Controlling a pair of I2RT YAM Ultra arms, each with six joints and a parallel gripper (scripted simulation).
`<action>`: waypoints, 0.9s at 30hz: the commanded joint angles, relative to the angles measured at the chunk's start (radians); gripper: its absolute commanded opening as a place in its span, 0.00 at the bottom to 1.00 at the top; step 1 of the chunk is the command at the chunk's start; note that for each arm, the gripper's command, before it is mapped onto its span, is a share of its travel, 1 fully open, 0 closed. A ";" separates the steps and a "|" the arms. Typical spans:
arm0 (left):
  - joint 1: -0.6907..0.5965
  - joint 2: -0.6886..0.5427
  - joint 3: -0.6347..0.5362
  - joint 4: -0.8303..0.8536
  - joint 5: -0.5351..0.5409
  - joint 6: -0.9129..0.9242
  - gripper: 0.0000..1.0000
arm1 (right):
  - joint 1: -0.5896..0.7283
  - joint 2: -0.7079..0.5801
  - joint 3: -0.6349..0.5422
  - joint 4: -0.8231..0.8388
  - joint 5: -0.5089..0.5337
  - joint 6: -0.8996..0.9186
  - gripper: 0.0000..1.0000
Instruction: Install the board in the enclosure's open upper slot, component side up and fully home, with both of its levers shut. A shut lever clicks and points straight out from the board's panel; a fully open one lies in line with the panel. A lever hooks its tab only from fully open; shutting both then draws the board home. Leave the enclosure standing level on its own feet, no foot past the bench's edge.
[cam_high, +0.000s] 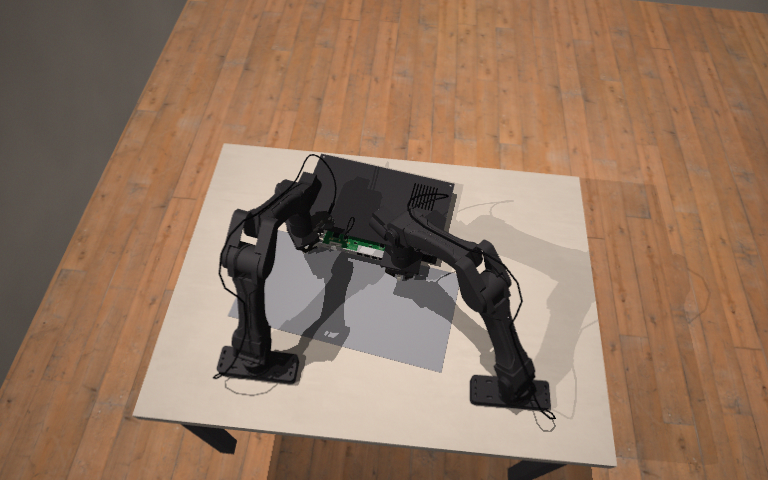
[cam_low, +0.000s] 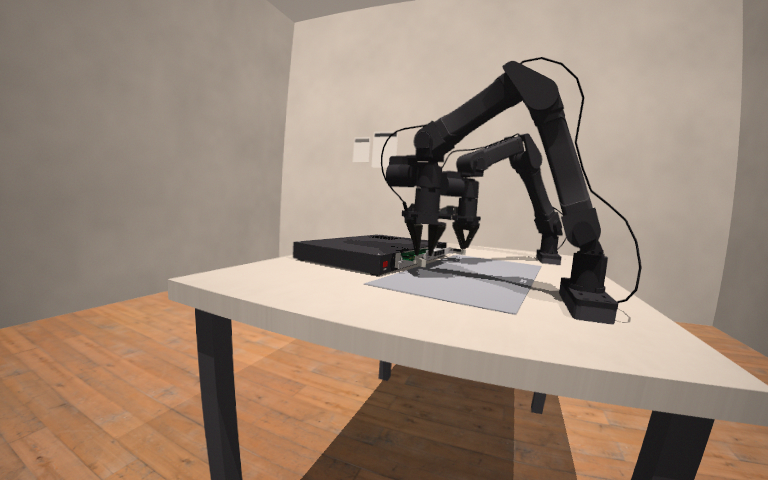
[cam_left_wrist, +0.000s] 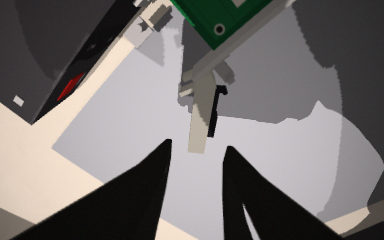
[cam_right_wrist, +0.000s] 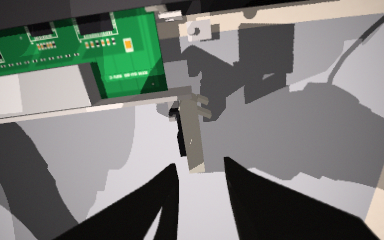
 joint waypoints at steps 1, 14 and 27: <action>0.010 -0.019 -0.023 0.031 -0.005 0.000 0.32 | -0.010 -0.023 0.034 -0.013 -0.001 0.013 0.32; 0.009 0.013 -0.061 0.092 -0.004 0.005 0.32 | -0.015 0.007 0.013 0.040 -0.001 0.008 0.32; 0.009 0.011 -0.066 0.109 -0.005 0.005 0.15 | -0.015 0.019 -0.026 0.081 -0.001 0.008 0.32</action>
